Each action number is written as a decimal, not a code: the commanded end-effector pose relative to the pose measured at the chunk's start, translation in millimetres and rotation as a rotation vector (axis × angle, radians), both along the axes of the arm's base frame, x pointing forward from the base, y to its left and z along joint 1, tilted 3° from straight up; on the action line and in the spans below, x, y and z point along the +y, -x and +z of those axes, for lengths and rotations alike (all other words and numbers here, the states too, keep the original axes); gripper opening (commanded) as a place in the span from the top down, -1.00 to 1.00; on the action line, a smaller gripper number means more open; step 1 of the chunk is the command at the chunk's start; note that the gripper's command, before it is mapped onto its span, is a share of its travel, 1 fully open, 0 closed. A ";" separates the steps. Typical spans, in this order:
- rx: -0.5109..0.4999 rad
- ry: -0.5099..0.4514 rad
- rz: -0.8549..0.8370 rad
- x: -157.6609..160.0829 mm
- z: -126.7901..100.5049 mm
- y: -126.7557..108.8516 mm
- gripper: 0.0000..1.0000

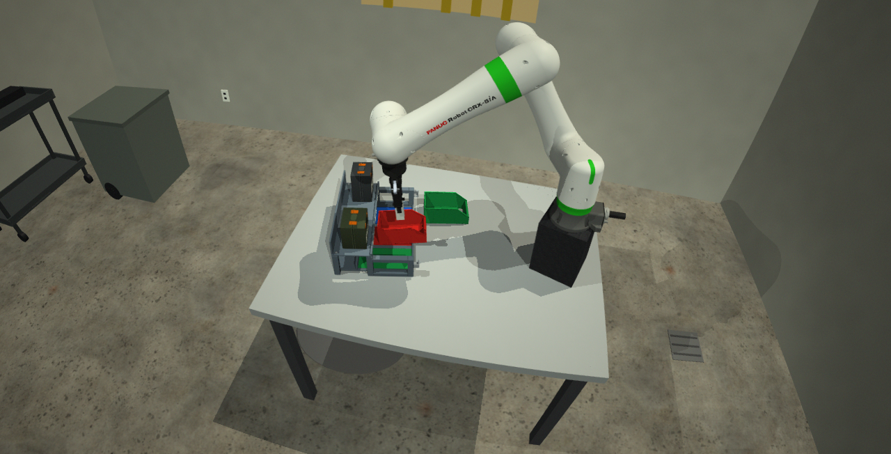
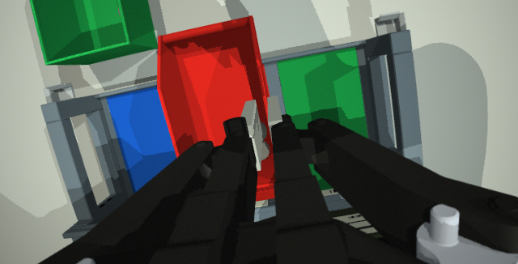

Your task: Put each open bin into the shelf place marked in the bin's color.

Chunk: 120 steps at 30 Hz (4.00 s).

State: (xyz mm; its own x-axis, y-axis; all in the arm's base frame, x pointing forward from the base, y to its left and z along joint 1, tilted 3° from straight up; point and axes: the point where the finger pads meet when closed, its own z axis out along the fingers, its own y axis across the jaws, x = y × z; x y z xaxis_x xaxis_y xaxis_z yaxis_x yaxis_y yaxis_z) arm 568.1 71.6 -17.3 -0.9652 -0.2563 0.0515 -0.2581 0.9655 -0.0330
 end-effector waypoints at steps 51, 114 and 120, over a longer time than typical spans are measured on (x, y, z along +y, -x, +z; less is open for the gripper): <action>0.000 0.000 0.000 0.4 18.7 0.8 1.00; -0.024 -0.017 1.440 -72.3 -7.5 97.0 1.00; -0.024 -0.011 1.572 -78.4 -10.6 107.0 1.00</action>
